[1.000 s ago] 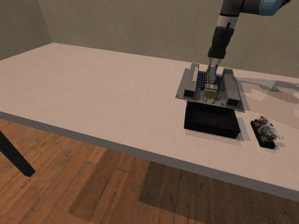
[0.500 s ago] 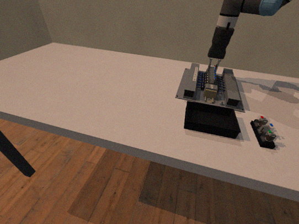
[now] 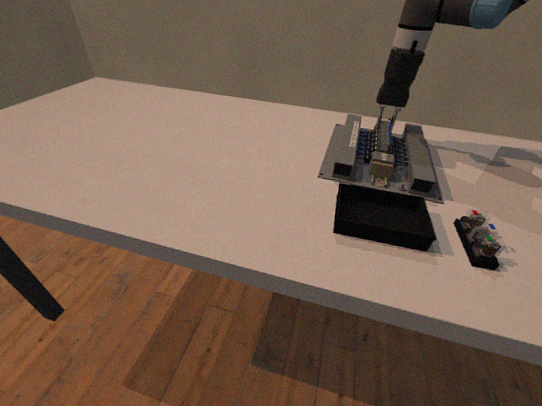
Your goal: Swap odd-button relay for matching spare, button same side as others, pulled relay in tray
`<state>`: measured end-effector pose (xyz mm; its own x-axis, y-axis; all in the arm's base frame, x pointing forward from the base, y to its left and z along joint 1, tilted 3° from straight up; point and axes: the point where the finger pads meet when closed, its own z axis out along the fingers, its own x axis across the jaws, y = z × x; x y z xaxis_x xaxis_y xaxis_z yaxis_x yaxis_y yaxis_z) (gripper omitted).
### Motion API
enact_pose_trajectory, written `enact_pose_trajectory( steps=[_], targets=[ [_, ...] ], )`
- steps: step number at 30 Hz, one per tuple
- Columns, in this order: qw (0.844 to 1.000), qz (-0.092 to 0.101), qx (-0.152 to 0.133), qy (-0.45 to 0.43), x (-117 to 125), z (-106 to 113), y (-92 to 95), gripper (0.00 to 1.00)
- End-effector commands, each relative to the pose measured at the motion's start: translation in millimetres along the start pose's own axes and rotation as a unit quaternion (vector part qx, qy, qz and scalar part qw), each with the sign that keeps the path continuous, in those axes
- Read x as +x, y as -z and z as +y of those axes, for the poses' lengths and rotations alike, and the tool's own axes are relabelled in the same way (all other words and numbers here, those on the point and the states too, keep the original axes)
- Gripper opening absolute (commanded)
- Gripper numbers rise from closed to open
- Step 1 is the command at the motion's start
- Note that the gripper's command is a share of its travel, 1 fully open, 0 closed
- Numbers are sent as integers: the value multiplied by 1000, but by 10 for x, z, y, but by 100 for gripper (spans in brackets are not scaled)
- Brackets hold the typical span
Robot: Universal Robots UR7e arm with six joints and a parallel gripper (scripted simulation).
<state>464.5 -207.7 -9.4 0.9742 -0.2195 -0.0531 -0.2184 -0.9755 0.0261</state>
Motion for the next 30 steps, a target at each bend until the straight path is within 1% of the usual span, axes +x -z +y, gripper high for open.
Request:
enact_pose_trajectory(
  steps=[1, 17, 22, 30],
  targets=[
    [1000, 1, 0, 0, 4, 2, 6, 0],
    [1000, 1, 0, 0, 4, 2, 6, 0],
    [1000, 1, 0, 0, 4, 2, 66, 0],
    [1000, 1, 0, 0, 4, 2, 66, 0]
  ],
)
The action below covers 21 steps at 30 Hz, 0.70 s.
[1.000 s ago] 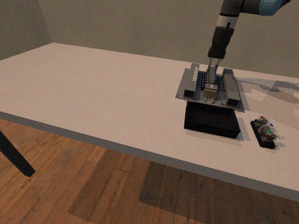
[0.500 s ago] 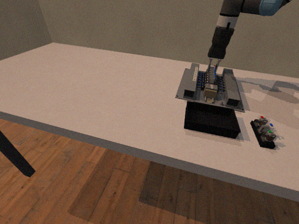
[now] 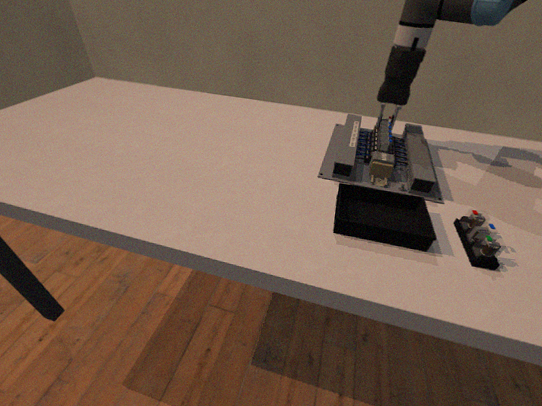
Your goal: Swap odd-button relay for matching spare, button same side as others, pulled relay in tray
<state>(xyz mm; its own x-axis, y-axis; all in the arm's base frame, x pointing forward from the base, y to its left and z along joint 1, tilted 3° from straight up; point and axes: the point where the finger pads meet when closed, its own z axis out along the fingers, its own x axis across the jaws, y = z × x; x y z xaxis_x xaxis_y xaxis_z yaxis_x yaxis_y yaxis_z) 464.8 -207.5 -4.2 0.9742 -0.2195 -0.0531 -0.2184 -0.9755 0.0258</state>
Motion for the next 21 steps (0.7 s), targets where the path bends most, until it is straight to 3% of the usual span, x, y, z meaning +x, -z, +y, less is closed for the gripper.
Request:
enact_pose_trajectory(
  steps=[1, 21],
  targets=[
    [1000, 1, -1, 0, 4, 3, 13, 0],
    [1000, 1, -1, 0, 4, 3, 72, 0]
  ],
)
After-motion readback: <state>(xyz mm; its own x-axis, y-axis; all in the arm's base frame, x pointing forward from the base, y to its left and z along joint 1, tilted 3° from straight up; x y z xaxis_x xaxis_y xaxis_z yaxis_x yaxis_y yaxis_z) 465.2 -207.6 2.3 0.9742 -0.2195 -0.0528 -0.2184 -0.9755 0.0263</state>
